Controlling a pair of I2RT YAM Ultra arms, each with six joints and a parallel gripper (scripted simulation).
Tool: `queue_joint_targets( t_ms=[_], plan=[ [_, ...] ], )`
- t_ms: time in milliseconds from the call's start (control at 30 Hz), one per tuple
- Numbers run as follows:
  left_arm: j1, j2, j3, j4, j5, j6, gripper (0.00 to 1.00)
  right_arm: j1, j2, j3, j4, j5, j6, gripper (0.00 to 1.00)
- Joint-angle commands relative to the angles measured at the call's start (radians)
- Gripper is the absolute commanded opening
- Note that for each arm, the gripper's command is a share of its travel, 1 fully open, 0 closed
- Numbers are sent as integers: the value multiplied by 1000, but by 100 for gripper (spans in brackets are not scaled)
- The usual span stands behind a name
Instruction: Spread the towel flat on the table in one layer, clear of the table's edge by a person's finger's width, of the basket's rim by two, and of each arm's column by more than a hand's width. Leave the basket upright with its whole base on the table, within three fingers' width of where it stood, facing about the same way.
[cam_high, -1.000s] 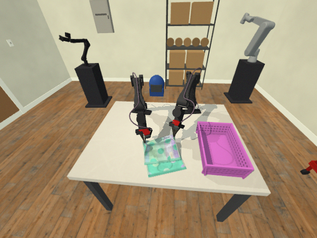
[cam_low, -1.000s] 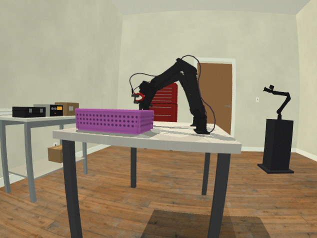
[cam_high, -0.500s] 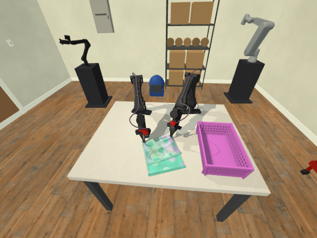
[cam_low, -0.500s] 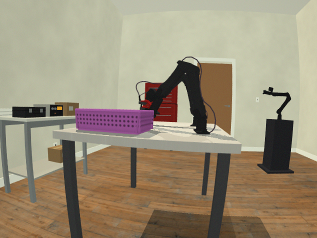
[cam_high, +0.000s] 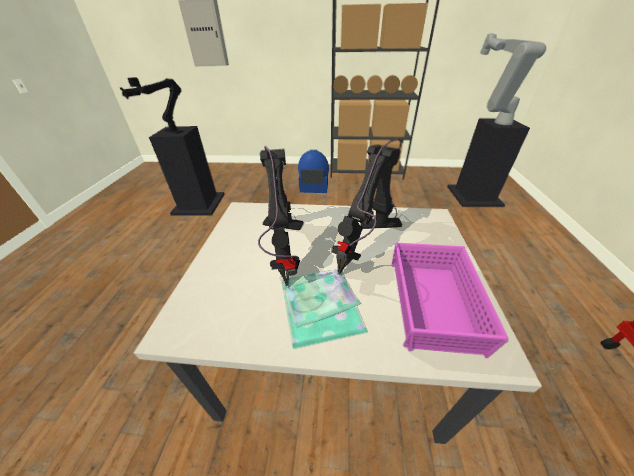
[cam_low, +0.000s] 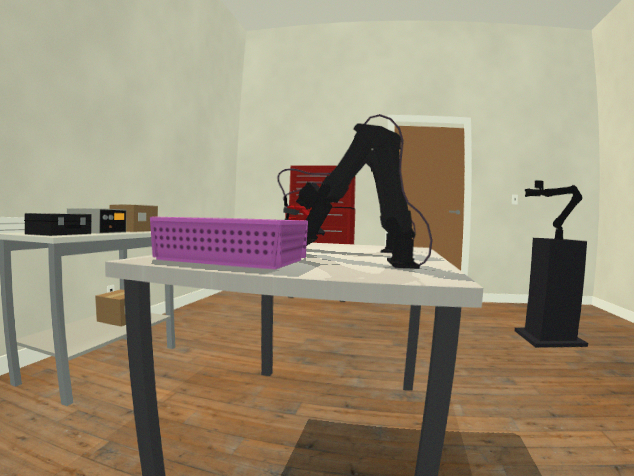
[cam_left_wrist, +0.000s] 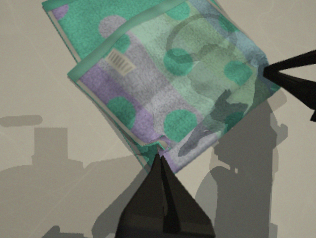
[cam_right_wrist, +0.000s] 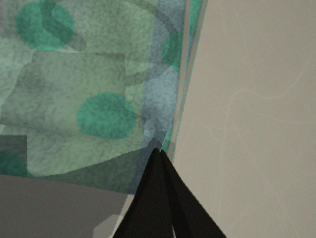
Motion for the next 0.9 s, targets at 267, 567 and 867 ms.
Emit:
queue_joint_targets(
  t_ms=[267,567,867],
  plan=[
    [-12,-53,-24,-20,-21,3,12,-21,-65,-35,5,33,-5,12],
    [-16,-89,21,-79,-19,3,54,-11,-101,6,-53,29,-5,54],
    [-16,-172,105,-241,-19,3,64,-11,-183,90,-213,28,-5,64]
  ],
)
